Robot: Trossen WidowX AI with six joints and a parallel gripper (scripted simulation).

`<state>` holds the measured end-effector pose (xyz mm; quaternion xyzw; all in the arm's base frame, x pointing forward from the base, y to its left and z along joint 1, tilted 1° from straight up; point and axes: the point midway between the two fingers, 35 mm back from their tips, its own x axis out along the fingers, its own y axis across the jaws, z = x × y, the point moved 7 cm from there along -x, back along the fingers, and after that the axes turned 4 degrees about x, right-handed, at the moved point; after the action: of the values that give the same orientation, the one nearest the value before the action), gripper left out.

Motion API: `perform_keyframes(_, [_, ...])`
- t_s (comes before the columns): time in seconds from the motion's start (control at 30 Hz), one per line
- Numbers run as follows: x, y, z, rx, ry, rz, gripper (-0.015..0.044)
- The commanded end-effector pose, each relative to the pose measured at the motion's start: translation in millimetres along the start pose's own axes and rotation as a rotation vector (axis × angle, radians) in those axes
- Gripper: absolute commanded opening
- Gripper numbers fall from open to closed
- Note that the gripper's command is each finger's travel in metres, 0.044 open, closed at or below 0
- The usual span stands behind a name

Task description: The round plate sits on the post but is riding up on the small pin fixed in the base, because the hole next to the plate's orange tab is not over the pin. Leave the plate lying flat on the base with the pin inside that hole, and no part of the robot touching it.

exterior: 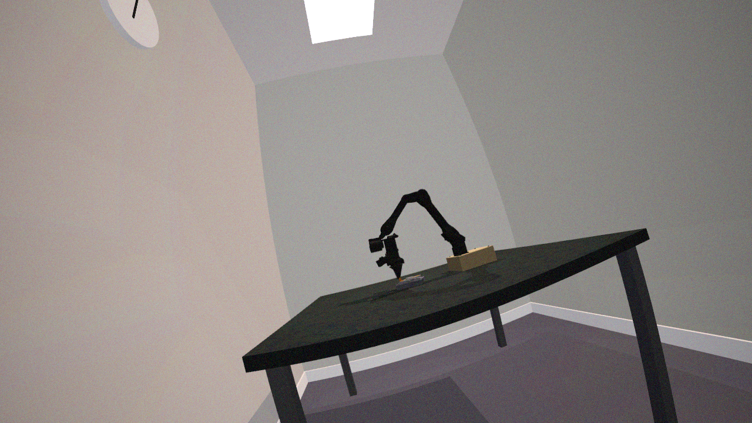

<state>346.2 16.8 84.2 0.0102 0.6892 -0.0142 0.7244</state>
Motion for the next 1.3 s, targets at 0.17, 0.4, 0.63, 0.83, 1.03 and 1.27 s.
perform_keyframes(0.17, [1.6, 11.1, 1.2, 0.001, 0.009, 0.006, 0.0000])
perform_keyframes(0.4, [0.6, 19.3, 1.0, 0.001, 0.009, 0.007, 0.0000])
perform_keyframes(0.63, [0.1, 28.8, -0.8, 0.001, 0.009, 0.007, 0.0000])
perform_keyframes(0.83, [0.0, 37.5, -4.4, 0.001, 0.010, 0.008, 0.0000])
perform_keyframes(1.03, [-1.4, 45.7, -10.2, 0.001, 0.010, 0.009, 0.0000])
perform_keyframes(1.27, [-2.7, 52.5, -16.2, 0.001, 0.011, 0.009, 0.0000])
